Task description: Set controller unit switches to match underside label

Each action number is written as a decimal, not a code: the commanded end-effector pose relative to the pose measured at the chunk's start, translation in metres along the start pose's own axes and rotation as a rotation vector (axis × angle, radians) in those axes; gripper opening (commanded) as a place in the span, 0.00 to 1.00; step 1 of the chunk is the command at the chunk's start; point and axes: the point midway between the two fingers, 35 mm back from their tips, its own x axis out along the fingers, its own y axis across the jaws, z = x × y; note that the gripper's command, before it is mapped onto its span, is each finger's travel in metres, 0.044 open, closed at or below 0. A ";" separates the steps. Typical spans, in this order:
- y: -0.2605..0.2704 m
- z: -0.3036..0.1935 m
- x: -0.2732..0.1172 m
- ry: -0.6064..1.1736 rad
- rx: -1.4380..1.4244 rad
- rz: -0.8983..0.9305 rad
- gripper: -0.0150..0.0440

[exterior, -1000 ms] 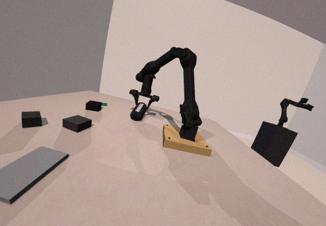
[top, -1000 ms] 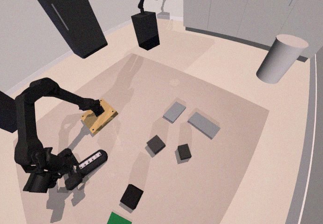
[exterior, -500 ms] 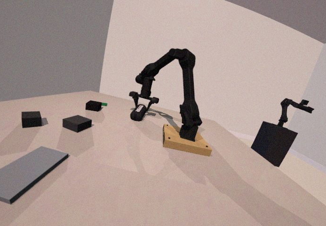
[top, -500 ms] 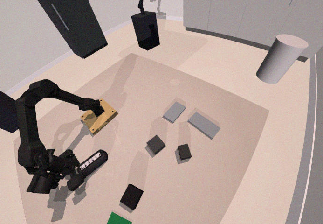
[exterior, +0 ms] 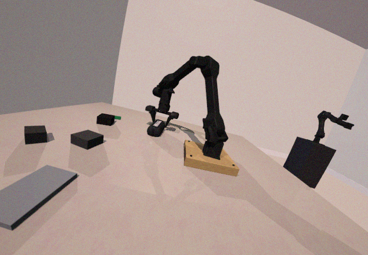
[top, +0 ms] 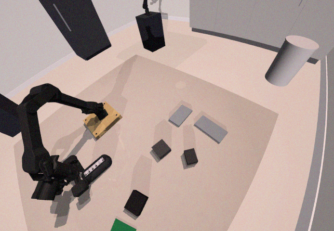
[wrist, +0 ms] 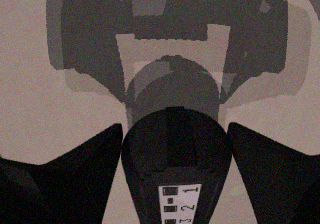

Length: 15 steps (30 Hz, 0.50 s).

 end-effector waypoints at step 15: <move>-0.001 0.001 0.007 0.002 0.001 -0.002 0.87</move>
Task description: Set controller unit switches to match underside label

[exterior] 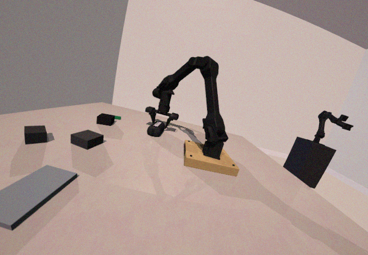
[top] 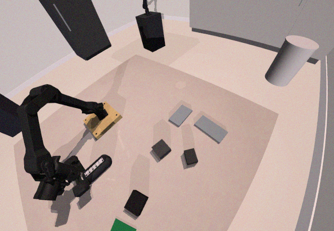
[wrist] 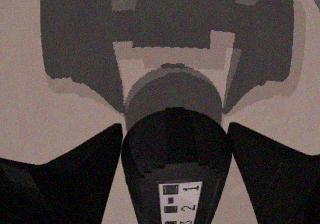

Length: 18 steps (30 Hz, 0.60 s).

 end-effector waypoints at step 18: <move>0.000 -0.060 -0.041 0.006 0.000 0.001 1.00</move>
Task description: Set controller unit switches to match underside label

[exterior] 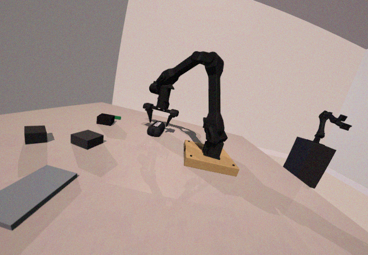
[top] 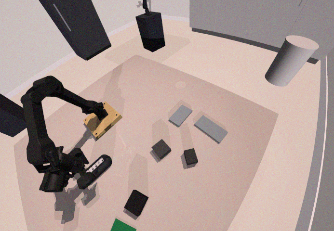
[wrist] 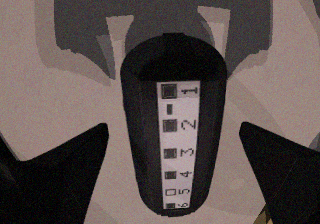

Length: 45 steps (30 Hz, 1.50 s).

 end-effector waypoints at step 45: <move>-0.025 -0.008 -0.044 -0.312 -1.595 0.327 0.25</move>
